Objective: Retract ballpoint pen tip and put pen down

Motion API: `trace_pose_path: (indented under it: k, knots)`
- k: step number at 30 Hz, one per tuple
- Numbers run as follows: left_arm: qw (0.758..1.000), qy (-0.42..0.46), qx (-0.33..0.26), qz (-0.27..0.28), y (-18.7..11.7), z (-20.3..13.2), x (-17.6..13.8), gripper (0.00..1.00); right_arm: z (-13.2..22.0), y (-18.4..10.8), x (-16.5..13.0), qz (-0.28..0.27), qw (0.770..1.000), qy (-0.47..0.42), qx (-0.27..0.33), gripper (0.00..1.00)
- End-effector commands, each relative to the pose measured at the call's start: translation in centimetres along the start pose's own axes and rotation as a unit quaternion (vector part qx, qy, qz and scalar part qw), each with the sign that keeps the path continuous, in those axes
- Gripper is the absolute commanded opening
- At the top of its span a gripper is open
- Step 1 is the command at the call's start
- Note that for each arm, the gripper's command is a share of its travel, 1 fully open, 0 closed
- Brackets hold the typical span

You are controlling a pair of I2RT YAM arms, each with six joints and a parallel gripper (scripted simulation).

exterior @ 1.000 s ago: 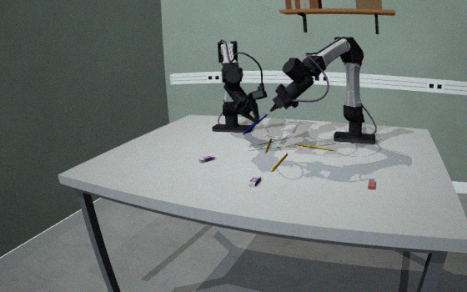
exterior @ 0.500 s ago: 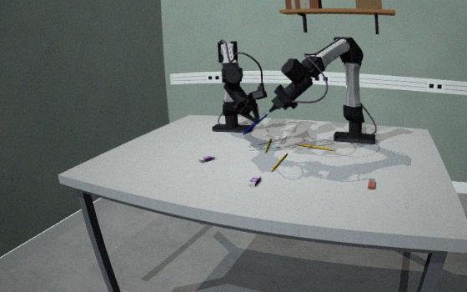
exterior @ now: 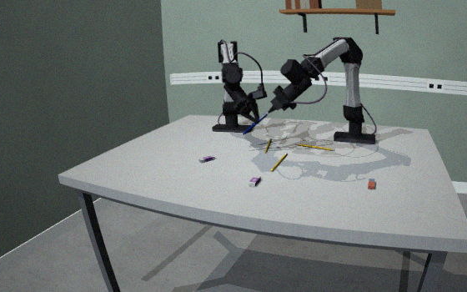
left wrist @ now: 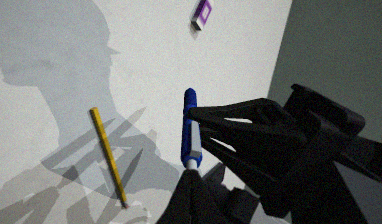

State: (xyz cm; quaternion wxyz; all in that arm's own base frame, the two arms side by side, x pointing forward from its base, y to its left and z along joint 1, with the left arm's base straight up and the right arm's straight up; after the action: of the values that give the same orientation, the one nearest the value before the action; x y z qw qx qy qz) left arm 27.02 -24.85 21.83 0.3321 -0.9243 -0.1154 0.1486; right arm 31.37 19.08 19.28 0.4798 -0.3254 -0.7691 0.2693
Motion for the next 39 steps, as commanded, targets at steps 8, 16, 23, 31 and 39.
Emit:
trace_pose_path:
  k: [8,16,23,31,39]
  knots:
    - [1.000,-0.008,0.009,-0.003,1.0,0.5,0.3,0.01,-0.2,0.6,-0.3,-0.002,1.000,0.000,0.006,0.14]
    - [1.000,-0.008,0.013,0.000,1.7,0.8,0.1,0.01,-0.2,0.6,-0.2,-0.003,1.000,-0.001,0.004,0.14]
    - [1.000,-0.009,0.015,0.000,2.0,1.0,0.1,0.01,-0.2,0.6,-0.1,-0.005,1.000,-0.003,0.003,0.14]
    - [1.000,-0.009,0.015,0.001,2.3,1.0,0.1,0.01,-0.2,0.6,-0.1,-0.005,1.000,-0.003,0.003,0.14]
    - [1.000,-0.008,0.015,0.001,2.7,1.0,0.1,0.01,-0.3,0.4,0.0,-0.006,1.000,-0.004,0.000,0.14]
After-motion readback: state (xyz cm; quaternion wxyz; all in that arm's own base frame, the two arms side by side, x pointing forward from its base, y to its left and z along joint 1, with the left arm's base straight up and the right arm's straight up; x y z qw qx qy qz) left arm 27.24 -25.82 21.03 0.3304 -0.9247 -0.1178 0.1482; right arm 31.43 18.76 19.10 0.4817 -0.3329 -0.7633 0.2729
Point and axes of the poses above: on each arm, the point where the finger pads meet when closed, its own y axis out along the fingers, its own z axis across the jaws, x = y × z, the point moved 9 cm from there along -y, back along the fingers, and after that the axes turned 15 degrees about -y, right-handed, at the moved point
